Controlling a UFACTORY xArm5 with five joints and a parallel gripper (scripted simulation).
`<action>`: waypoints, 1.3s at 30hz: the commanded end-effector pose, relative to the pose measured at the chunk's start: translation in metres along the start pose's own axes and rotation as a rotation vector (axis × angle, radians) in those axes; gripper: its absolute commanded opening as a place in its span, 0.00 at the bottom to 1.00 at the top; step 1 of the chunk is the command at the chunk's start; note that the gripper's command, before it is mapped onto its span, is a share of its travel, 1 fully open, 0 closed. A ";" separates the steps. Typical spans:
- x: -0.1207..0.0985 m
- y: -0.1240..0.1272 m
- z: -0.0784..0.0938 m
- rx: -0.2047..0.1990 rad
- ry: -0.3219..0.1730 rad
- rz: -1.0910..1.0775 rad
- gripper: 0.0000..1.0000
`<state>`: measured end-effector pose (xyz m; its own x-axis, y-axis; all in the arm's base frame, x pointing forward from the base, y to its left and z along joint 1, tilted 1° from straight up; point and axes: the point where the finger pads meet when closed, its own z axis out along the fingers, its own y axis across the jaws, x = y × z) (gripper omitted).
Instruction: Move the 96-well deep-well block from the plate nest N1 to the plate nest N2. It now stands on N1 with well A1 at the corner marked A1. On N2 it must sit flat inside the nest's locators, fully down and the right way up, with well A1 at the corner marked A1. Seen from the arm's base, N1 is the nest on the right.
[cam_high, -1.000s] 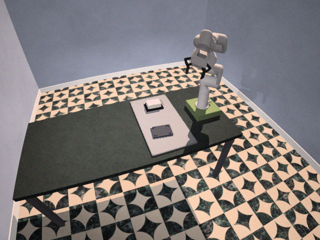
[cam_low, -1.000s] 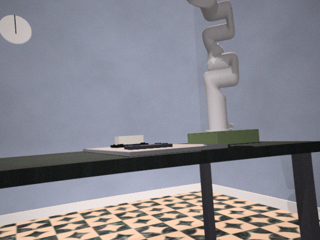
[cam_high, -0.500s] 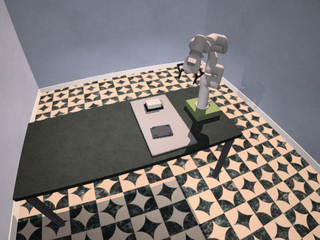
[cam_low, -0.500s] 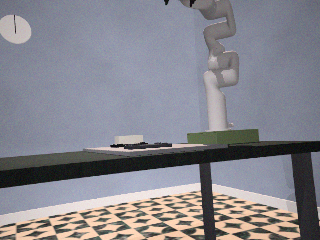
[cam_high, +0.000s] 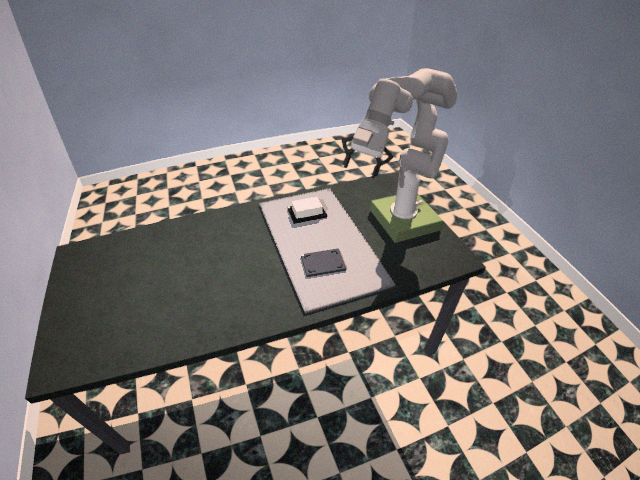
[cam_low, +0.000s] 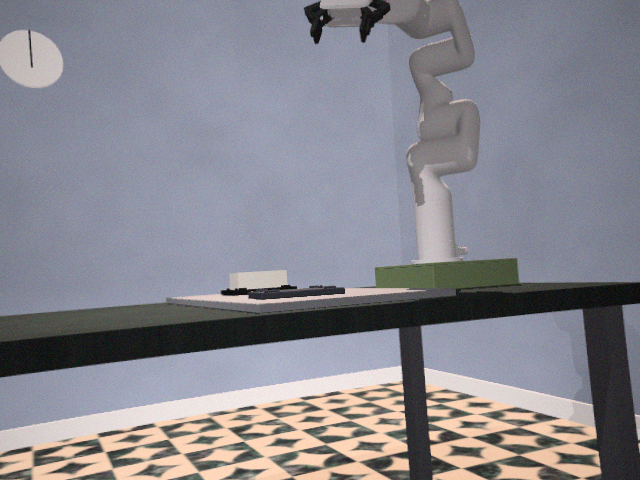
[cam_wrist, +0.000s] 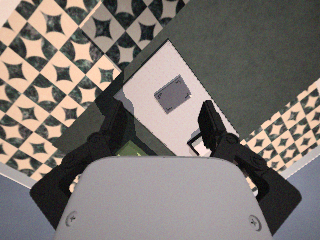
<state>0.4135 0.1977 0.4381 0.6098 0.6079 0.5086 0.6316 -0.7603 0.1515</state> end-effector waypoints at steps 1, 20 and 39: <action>-0.009 0.005 0.011 -0.007 -0.005 0.006 1.00; -0.070 0.054 0.052 -0.019 -0.234 0.282 1.00; -0.135 0.085 0.084 -0.036 -0.368 0.450 1.00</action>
<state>0.4260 0.0794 0.3180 0.9330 0.2854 0.2193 0.2872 -0.9576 0.0242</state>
